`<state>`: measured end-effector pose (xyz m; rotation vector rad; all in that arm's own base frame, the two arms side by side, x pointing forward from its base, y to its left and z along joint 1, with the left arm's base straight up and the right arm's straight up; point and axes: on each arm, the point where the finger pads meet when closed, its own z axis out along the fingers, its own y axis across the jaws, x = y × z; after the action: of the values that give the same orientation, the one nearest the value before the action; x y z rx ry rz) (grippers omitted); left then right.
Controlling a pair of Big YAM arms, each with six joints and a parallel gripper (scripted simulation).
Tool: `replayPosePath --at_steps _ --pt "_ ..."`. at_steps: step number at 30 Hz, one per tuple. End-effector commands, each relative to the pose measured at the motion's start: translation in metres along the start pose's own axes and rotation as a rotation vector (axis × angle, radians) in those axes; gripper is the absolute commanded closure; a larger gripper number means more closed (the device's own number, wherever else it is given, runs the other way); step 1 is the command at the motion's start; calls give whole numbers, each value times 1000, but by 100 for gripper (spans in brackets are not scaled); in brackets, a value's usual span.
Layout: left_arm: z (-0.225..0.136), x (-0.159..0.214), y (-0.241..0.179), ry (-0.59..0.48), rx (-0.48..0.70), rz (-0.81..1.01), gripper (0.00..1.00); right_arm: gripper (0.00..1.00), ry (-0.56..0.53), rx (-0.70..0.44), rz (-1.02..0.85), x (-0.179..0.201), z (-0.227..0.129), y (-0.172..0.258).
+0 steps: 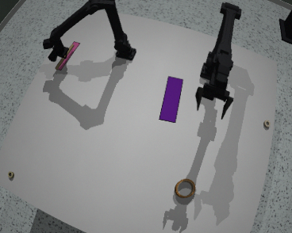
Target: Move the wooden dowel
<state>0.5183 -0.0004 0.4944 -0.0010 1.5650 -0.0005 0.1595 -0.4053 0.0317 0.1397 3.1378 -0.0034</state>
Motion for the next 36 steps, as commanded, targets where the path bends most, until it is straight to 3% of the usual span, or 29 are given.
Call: replayPosePath --at_steps 1,19,36 --pt "-7 -39 6 -74 -12 10 0 100 -6 8 -32 20 3 -16" --pt "-7 -39 6 -74 -12 10 0 100 -5 16 28 40 -6 -25" --pt "-7 -39 6 -74 -12 10 0 100 -4 15 17 34 24 -24"
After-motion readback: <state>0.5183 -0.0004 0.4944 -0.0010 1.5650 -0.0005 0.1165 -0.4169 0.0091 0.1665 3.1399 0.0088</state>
